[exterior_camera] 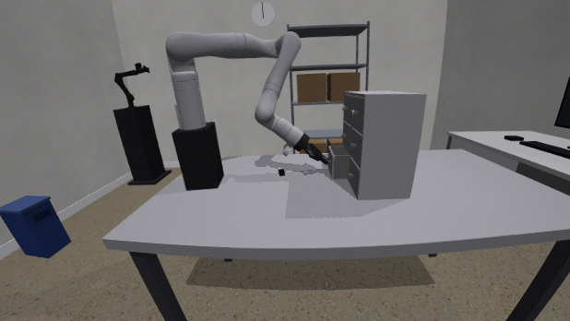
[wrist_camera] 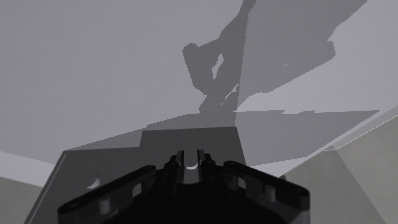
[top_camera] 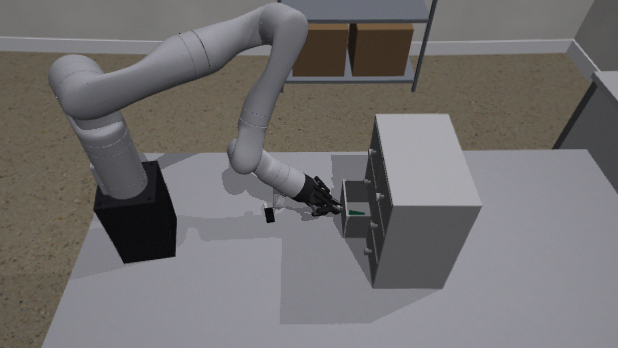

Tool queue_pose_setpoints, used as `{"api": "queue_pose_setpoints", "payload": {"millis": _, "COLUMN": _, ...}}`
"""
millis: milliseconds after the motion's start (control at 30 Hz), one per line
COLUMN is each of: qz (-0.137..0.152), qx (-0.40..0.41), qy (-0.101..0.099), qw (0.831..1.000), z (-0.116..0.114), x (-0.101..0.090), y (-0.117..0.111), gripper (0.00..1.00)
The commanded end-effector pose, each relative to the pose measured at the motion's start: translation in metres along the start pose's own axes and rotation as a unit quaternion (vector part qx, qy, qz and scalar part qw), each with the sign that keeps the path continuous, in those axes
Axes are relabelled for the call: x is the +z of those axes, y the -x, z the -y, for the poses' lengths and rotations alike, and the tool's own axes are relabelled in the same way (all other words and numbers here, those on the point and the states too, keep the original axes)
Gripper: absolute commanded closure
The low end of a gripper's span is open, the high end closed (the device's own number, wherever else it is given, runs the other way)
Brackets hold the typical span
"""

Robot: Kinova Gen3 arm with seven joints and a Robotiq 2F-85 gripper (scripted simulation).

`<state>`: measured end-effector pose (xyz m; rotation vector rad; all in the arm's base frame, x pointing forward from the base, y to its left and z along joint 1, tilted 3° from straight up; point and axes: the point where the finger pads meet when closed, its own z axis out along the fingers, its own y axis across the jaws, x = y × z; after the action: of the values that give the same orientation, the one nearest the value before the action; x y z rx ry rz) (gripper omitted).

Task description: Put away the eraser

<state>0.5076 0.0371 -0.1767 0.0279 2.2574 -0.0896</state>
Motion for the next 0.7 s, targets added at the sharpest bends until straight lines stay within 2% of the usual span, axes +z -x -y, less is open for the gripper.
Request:
{"api": "queue_pose_setpoints", "payload": {"millis": 0, "qz": -0.001, "qx": -0.001, "qy": 0.0, "qw": 1.0, "z": 0.0001, "x": -0.0014, "y": -0.0021, "gripper": 0.87}}
{"api": "queue_pose_setpoints", "payload": {"millis": 667, "qz": -0.001, "qx": -0.001, "qy": 0.0, "qw": 1.0, "z": 0.0001, "x": -0.0031, "y": -0.0034, "gripper": 0.87}}
